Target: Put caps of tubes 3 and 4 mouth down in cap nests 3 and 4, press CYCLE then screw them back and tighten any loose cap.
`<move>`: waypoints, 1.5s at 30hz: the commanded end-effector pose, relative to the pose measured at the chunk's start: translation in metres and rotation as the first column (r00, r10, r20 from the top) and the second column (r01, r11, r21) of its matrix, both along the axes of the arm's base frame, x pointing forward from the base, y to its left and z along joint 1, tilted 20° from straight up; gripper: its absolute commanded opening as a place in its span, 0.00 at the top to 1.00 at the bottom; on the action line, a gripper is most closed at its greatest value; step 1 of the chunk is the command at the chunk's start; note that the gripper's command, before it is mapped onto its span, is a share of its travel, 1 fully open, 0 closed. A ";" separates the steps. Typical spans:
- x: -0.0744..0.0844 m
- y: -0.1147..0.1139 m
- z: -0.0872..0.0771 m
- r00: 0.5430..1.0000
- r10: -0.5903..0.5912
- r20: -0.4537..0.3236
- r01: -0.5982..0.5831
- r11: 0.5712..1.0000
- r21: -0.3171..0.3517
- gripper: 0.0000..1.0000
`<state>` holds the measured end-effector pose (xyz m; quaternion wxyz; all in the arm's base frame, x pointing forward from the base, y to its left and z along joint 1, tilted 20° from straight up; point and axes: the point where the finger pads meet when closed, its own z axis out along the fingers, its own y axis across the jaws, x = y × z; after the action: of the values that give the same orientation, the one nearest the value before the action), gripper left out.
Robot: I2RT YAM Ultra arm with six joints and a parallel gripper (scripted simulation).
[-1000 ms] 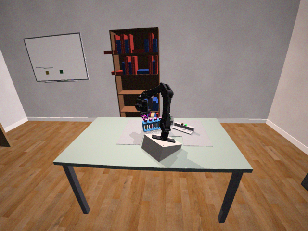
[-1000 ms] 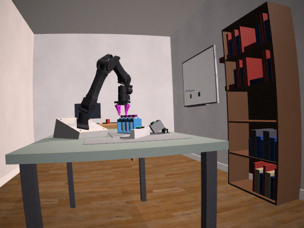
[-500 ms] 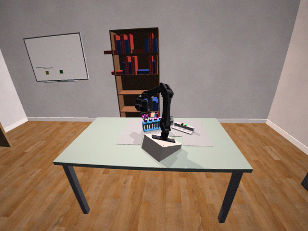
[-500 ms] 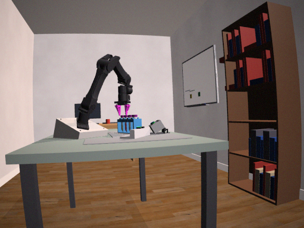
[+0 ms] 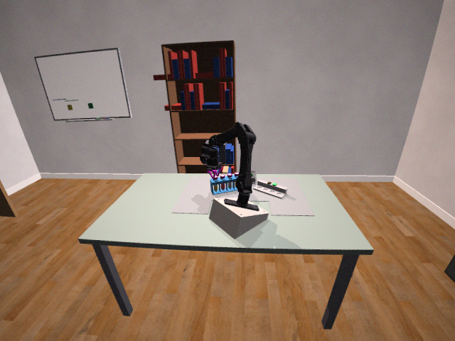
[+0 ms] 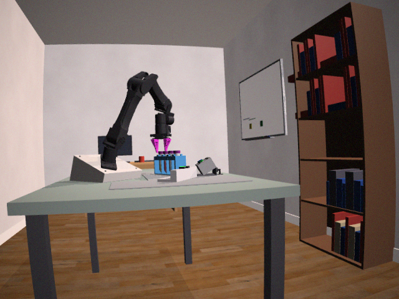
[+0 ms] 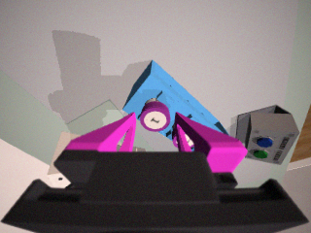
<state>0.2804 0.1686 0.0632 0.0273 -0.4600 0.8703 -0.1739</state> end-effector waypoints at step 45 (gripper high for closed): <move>0.003 0.002 -0.001 0.940 -0.329 0.093 0.320 0.942 0.103 1.00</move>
<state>0.2817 0.1681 0.0595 0.0489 -0.3519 0.9192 -0.1696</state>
